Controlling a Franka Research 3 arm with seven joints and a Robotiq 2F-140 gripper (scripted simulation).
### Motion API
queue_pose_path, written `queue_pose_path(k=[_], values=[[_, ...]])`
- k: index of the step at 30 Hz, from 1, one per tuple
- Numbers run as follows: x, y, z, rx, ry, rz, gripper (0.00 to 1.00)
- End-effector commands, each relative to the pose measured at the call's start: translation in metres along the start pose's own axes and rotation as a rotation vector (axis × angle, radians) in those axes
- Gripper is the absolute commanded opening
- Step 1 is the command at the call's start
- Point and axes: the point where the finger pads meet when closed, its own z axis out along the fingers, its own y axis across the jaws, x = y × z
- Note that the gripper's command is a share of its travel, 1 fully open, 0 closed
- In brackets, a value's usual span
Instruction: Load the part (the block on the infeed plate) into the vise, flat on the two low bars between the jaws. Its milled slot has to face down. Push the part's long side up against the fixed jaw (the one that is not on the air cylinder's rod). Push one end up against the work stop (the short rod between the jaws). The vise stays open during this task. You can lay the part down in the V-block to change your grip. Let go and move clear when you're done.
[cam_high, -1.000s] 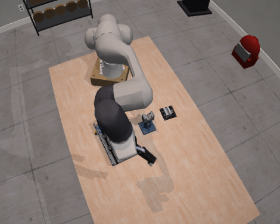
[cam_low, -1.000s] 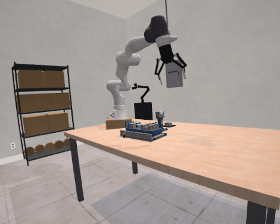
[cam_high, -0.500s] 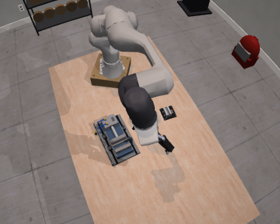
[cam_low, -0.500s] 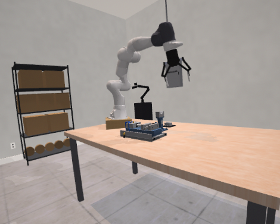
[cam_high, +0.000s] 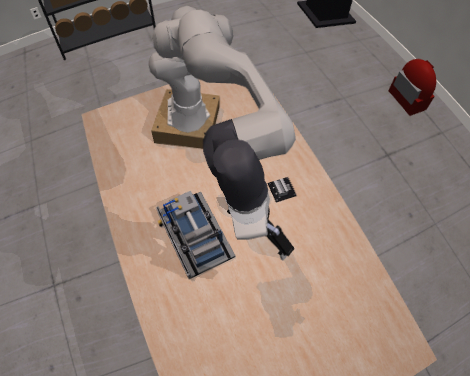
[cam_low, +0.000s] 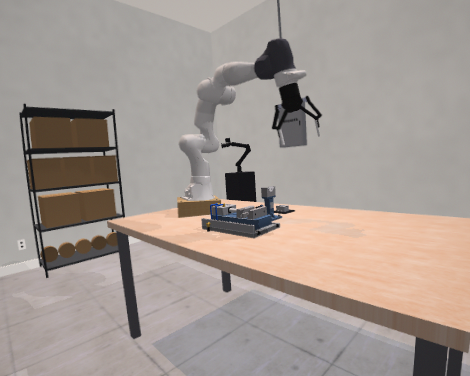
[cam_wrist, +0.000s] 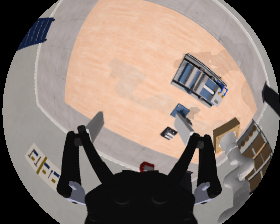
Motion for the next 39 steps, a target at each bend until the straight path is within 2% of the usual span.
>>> queue_pose_path(k=[1, 11, 12, 31, 32, 39], values=[[0.000, -0.002, 0.000, 0.006, 0.003, 0.030, 1.00], [0.000, -0.002, 0.000, 0.006, 0.003, 0.030, 1.00], [-0.027, -0.002, 0.007, -0.003, 0.000, 0.063, 1.00], [-0.027, -0.002, 0.007, -0.003, 0.000, 0.063, 1.00], [-0.054, -0.001, 0.015, -0.014, -0.002, 0.095, 1.00], [-0.054, -0.001, 0.015, -0.014, -0.002, 0.095, 1.00]])
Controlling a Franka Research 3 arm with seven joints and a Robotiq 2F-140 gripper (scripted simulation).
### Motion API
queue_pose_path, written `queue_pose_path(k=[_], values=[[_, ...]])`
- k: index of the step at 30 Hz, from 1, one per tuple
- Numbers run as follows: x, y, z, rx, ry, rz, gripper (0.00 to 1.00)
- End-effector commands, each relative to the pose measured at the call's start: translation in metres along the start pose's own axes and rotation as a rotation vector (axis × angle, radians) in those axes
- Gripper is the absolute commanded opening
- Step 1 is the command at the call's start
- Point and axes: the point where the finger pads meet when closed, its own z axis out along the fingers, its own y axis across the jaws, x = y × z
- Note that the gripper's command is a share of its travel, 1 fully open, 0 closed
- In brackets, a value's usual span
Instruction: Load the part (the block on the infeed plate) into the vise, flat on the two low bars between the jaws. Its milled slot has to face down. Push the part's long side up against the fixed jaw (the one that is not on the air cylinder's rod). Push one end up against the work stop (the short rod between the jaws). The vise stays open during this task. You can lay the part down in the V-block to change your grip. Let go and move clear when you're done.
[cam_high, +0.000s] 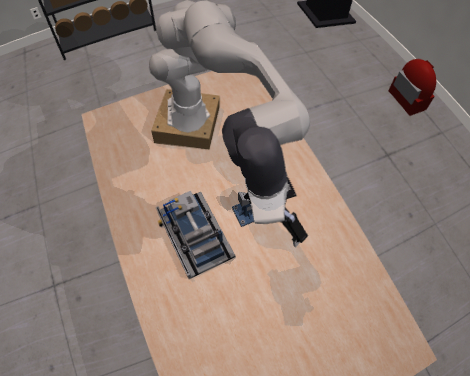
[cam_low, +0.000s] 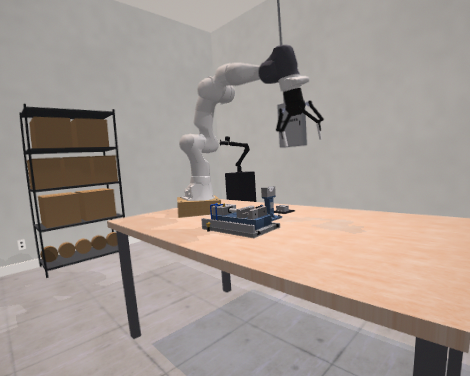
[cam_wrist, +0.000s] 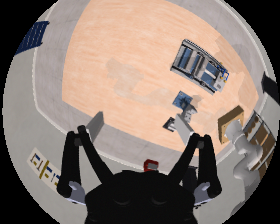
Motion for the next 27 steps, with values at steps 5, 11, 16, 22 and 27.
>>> queue_pose_path(k=[5, 11, 16, 22, 27], values=[[0.003, 0.000, 0.000, 0.005, 0.008, 0.037, 1.00], [0.003, 0.000, 0.000, 0.005, 0.008, 0.037, 1.00], [-0.025, 0.004, 0.008, -0.006, 0.009, 0.070, 1.00], [-0.025, 0.004, 0.008, -0.006, 0.009, 0.070, 1.00], [-0.025, 0.004, 0.008, -0.006, 0.009, 0.070, 1.00]])
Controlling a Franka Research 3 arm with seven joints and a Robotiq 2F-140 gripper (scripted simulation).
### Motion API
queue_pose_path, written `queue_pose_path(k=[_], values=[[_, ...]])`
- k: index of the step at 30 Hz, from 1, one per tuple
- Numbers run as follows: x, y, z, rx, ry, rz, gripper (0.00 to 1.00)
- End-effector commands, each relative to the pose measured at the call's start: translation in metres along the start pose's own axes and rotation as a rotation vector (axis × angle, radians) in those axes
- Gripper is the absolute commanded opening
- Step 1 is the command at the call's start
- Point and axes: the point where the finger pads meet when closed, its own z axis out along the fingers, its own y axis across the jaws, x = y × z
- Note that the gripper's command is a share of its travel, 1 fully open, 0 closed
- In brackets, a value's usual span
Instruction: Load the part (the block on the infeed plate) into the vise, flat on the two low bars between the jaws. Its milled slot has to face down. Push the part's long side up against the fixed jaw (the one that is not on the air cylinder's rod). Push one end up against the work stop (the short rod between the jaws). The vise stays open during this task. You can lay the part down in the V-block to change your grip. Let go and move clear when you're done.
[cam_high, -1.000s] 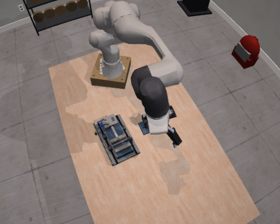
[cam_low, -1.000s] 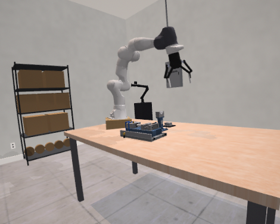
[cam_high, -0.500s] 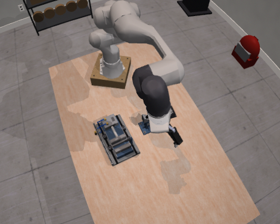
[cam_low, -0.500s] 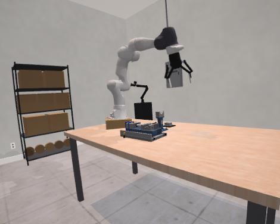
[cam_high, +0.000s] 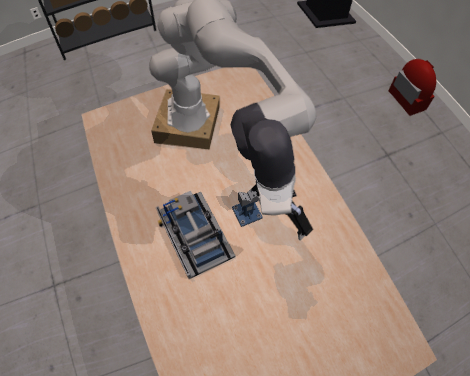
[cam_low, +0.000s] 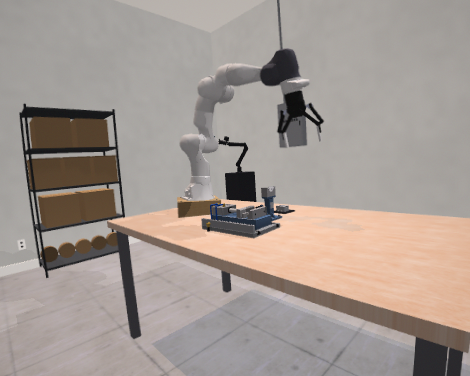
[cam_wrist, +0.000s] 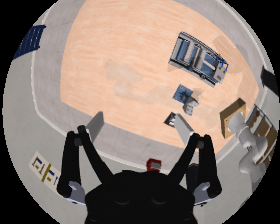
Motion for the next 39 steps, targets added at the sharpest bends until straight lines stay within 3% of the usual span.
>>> queue_pose_path(k=[1, 9, 10, 30, 31, 39], values=[[0.003, 0.000, 0.000, 0.003, 0.007, 0.027, 1.00], [0.003, 0.000, 0.000, 0.003, 0.007, 0.027, 1.00], [-0.023, 0.008, 0.008, -0.008, 0.010, 0.059, 1.00], [-0.023, 0.008, 0.008, -0.008, 0.010, 0.059, 1.00], [-0.049, 0.017, 0.017, -0.020, 0.015, 0.091, 1.00], [-0.049, 0.017, 0.017, -0.020, 0.015, 0.091, 1.00]])
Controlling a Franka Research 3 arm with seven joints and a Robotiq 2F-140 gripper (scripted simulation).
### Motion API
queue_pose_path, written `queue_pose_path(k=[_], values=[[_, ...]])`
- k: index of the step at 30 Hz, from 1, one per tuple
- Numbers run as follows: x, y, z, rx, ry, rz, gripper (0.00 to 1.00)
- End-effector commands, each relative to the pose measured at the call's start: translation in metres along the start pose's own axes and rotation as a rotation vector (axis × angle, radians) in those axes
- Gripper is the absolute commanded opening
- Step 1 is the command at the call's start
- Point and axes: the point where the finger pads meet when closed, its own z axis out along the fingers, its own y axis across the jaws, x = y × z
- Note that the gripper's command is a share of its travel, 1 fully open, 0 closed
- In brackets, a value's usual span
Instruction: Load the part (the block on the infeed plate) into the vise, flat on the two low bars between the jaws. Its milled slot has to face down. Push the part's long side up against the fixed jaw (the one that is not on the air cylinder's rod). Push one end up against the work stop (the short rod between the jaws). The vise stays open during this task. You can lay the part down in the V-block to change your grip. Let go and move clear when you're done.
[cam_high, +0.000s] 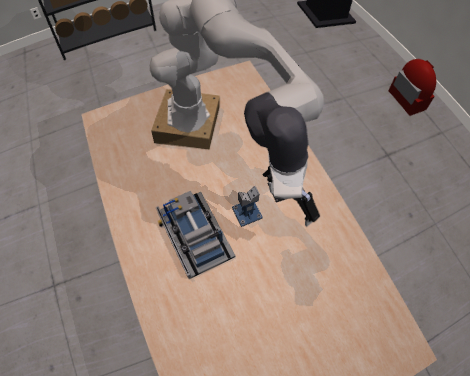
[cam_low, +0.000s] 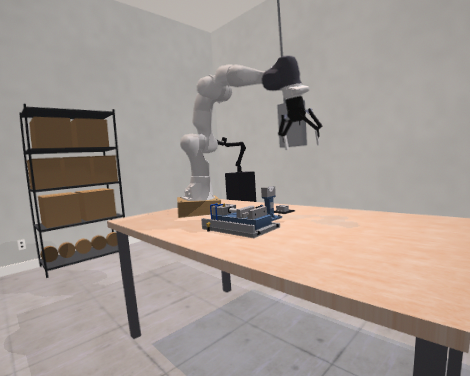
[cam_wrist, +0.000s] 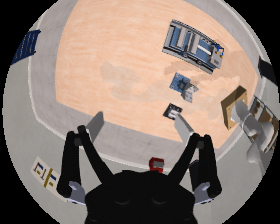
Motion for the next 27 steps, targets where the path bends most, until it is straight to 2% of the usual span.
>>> queue_pose_path(k=[1, 13, 14, 27], values=[[0.002, -0.001, 0.000, 0.006, 0.007, 0.035, 1.00], [0.002, -0.001, 0.000, 0.006, 0.007, 0.035, 1.00], [-0.021, 0.012, 0.009, -0.005, 0.015, 0.066, 1.00], [-0.021, 0.012, 0.009, -0.005, 0.015, 0.066, 1.00]])
